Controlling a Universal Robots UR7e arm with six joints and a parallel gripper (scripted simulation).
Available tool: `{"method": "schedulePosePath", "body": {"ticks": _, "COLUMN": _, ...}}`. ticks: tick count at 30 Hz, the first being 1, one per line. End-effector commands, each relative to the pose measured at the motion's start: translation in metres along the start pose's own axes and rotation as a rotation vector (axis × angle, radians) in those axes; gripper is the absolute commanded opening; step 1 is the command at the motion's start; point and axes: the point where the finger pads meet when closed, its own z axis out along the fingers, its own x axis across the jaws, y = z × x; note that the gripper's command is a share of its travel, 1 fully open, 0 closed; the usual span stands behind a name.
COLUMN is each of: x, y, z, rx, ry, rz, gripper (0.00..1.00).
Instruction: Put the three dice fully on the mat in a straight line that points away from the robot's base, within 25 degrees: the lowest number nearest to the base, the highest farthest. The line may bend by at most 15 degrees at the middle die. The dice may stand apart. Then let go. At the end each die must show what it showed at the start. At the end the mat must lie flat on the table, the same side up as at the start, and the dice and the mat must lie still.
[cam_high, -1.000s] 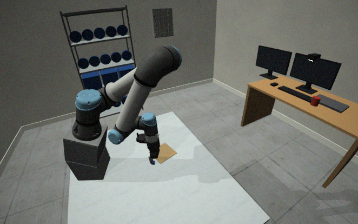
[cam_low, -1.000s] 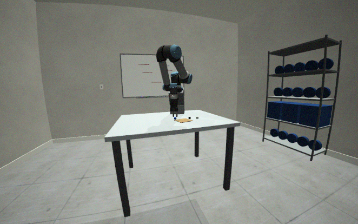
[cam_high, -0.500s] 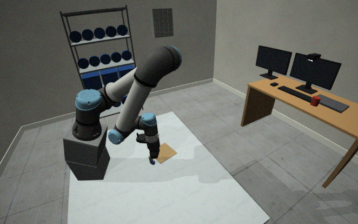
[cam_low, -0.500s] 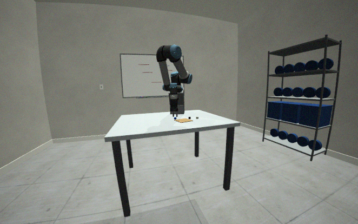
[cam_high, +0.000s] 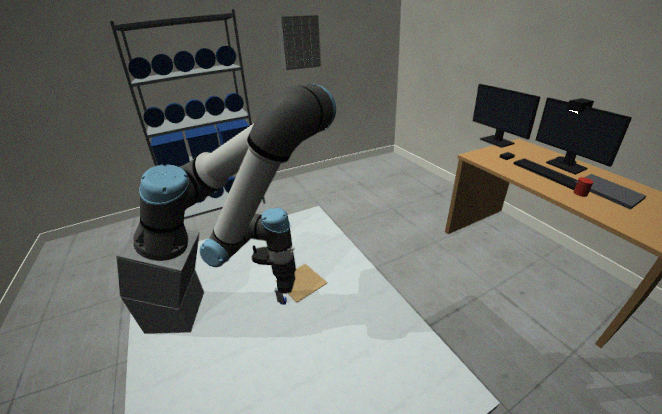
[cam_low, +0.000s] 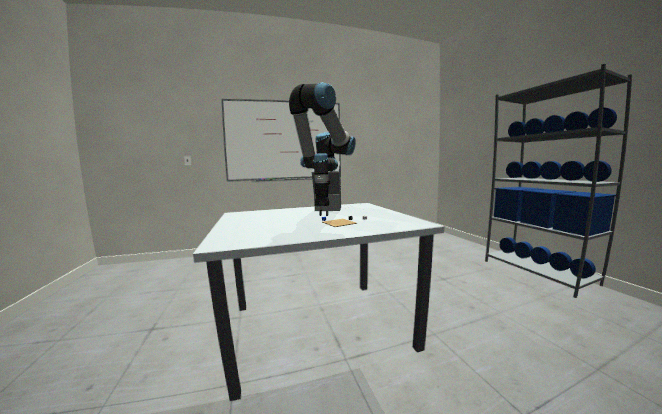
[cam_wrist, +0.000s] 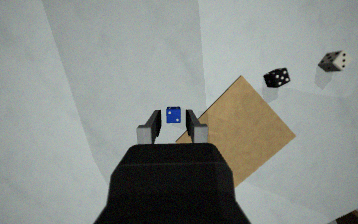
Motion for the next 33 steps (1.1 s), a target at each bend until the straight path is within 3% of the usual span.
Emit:
{"method": "schedulePosePath", "body": {"ticks": 1, "x": 0.000, "y": 0.000, "z": 0.000, "rx": -0.001, "ry": 0.000, "rz": 0.000, "gripper": 0.70}}
{"method": "schedulePosePath", "body": {"ticks": 23, "x": 0.000, "y": 0.000, "z": 0.023, "rx": -0.001, "ry": 0.000, "rz": 0.000, "gripper": 0.70}}
{"method": "schedulePosePath", "body": {"ticks": 33, "x": 0.000, "y": 0.000, "z": 0.026, "rx": -0.001, "ry": 0.000, "rz": 0.000, "gripper": 0.70}}
